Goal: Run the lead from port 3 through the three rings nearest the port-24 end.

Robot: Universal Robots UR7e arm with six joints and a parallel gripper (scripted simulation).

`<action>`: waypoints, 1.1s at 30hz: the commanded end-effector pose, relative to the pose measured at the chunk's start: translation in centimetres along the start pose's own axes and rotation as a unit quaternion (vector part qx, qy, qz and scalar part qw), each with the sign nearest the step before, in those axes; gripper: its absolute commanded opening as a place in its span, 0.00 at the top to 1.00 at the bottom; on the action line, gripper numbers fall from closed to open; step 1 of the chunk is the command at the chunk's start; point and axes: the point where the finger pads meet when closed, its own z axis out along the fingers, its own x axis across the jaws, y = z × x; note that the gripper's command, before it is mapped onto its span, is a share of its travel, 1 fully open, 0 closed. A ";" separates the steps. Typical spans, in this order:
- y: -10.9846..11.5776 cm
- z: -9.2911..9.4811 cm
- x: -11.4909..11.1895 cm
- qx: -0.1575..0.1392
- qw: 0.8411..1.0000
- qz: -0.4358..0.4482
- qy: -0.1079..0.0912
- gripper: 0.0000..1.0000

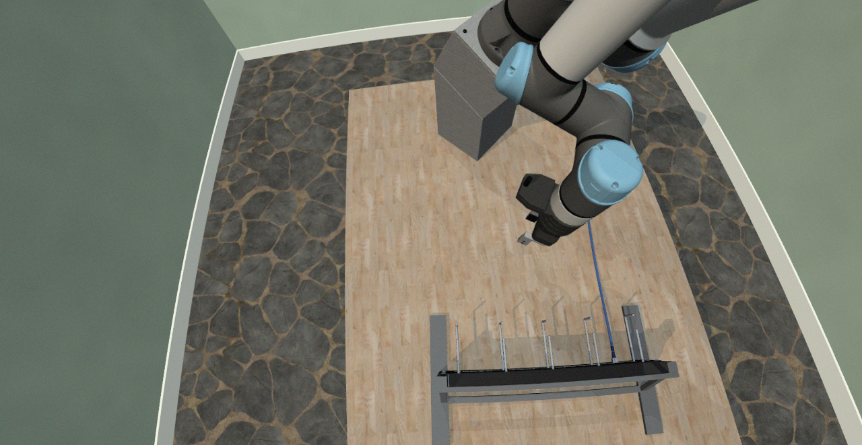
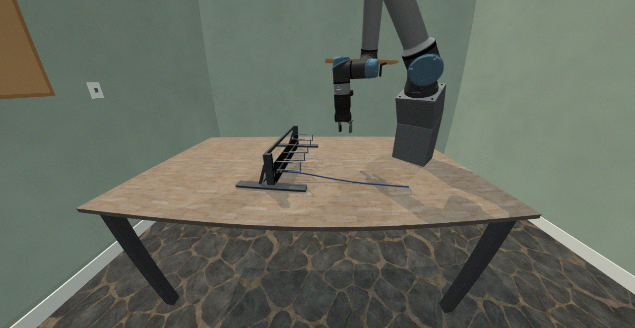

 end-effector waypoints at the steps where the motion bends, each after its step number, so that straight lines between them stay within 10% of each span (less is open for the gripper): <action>1: 0.2 0.7 0.9 -0.018 0.998 -0.057 -0.013 0.00; 28: 0.5 1.3 2.5 -0.037 0.991 -0.124 -0.025 0.00; 29: 0.6 1.3 2.5 -0.037 0.991 -0.125 -0.025 1.00; 33: 0.6 1.3 2.4 -0.037 0.991 -0.125 -0.026 1.00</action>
